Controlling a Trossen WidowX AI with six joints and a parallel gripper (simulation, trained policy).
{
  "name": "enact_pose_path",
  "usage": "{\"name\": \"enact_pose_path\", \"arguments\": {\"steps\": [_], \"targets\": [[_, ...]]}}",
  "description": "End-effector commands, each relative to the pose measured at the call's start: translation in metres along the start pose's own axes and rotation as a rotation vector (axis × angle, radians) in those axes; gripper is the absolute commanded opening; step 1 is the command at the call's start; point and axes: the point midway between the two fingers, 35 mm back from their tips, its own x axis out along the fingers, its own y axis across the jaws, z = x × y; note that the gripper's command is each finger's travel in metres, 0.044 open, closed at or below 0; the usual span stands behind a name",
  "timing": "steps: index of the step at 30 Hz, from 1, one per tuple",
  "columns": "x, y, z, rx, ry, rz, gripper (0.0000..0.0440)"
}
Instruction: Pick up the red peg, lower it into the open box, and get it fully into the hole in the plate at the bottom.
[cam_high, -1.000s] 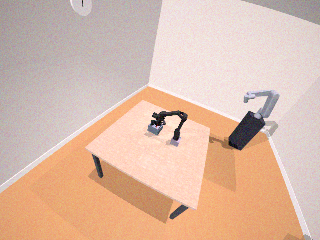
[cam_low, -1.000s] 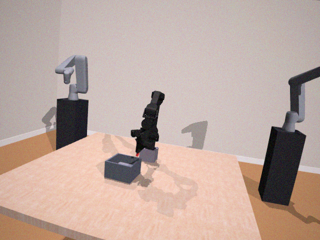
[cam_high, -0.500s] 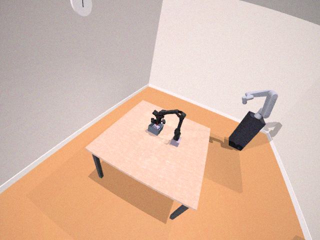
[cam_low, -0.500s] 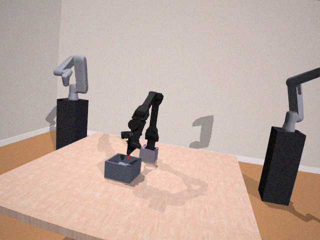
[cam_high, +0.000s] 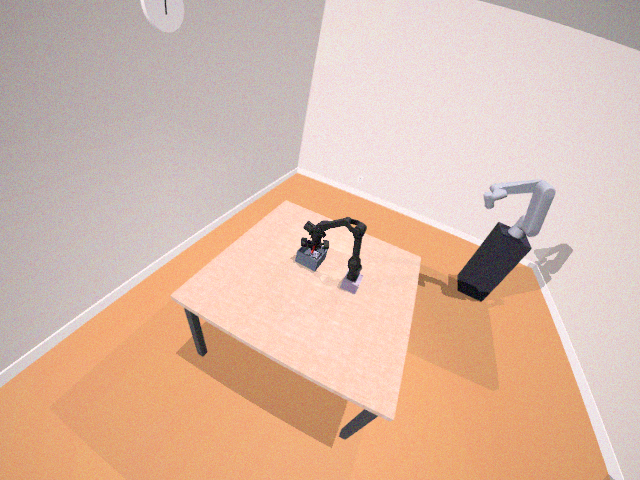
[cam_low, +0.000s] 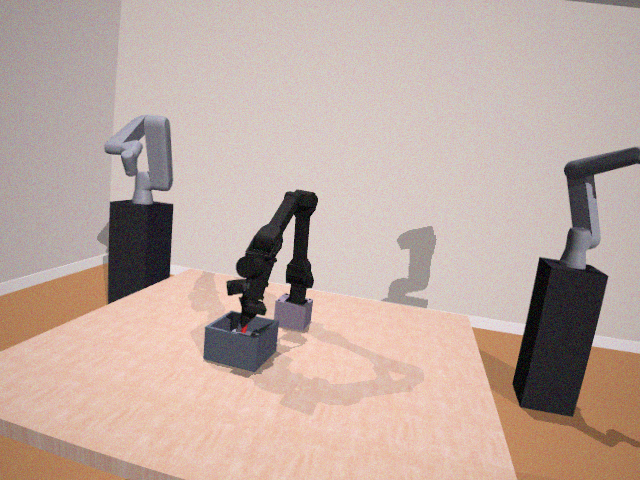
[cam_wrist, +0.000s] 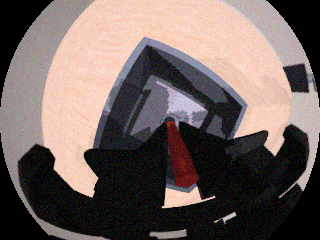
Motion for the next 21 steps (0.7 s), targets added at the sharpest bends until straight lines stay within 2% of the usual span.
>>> {"name": "enact_pose_path", "arguments": {"steps": [1,2,6,9,21], "targets": [[0.011,-0.002,0.000,-0.019,0.015,-0.013,0.0134],[0.013,-0.003,0.001,-0.027,0.020,-0.020,0.0150],[0.018,-0.001,0.005,-0.041,0.024,-0.038,0.0157],[0.019,0.004,0.015,-0.046,0.009,-0.031,0.0227],[0.021,0.020,0.054,-0.065,-0.049,-0.017,0.0440]]}}
